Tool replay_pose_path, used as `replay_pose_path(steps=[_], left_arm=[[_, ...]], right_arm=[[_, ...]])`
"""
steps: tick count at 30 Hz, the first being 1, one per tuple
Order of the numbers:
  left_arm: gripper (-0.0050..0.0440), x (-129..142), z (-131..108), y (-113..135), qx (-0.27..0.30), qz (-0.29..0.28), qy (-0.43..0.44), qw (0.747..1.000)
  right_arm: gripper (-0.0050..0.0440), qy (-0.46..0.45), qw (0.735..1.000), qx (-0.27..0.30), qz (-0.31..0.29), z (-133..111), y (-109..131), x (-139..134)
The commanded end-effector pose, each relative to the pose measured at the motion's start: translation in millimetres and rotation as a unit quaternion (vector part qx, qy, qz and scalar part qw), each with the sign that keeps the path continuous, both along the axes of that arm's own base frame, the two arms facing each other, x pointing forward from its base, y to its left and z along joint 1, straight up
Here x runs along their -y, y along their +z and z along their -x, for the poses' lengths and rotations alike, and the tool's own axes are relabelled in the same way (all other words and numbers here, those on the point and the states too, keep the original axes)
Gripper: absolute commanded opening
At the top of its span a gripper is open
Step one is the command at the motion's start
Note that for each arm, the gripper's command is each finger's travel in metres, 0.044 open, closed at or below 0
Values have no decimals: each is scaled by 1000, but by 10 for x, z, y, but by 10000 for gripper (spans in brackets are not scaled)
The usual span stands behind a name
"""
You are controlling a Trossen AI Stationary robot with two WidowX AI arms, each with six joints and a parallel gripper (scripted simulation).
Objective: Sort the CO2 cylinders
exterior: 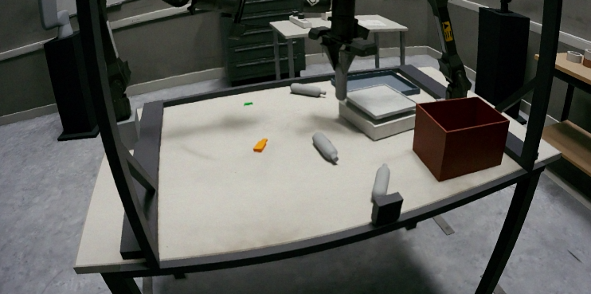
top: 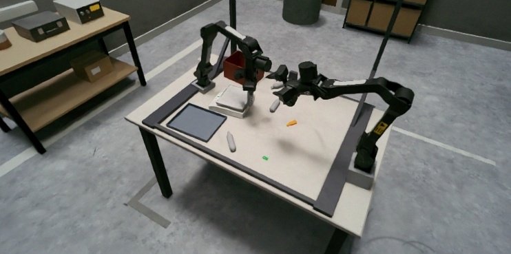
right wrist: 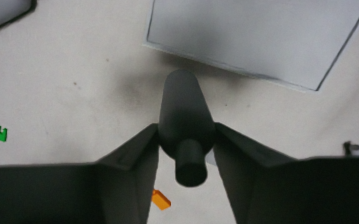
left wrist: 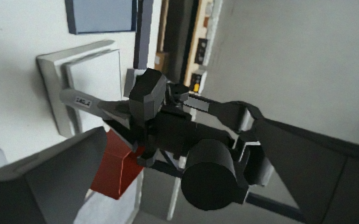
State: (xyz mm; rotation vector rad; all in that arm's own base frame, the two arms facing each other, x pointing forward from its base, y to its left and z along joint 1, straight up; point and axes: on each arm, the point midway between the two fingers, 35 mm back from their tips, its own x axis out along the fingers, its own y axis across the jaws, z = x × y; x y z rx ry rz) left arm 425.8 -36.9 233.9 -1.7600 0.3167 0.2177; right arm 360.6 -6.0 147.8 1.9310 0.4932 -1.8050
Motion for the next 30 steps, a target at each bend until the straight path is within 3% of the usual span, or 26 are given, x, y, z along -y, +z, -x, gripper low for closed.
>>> replay_pose_path(steps=[1,8,10,11,18,24,25,27,30], left_arm=[[440,-65,134,226,42,-85,-21,995],[440,-150,357,442,91,-262,-53,959],[440,-150,357,442,91,-262,-53,959],[440,-164,395,475,98,-291,-57,950],[440,-247,648,671,137,-475,-74,866],[440,-306,840,777,152,-608,-78,775],[440,-315,874,797,154,-629,-78,758],[440,-315,874,797,154,-629,-78,758],[440,-342,975,853,157,-688,-76,704]], right_arm=[[-50,-47,999,8,-9,-41,118,5],[-50,-119,993,-8,-22,-38,114,12],[-50,-119,993,-8,-22,-38,114,12],[-50,-127,992,-8,-25,-34,132,6],[-50,-175,984,-18,-34,-34,129,15],[-50,-184,982,-20,-35,-32,128,15],[-50,-185,982,-20,-35,-33,130,15],[-50,-185,982,-20,-35,-33,130,15],[-50,-184,982,-17,-35,-32,146,14]])
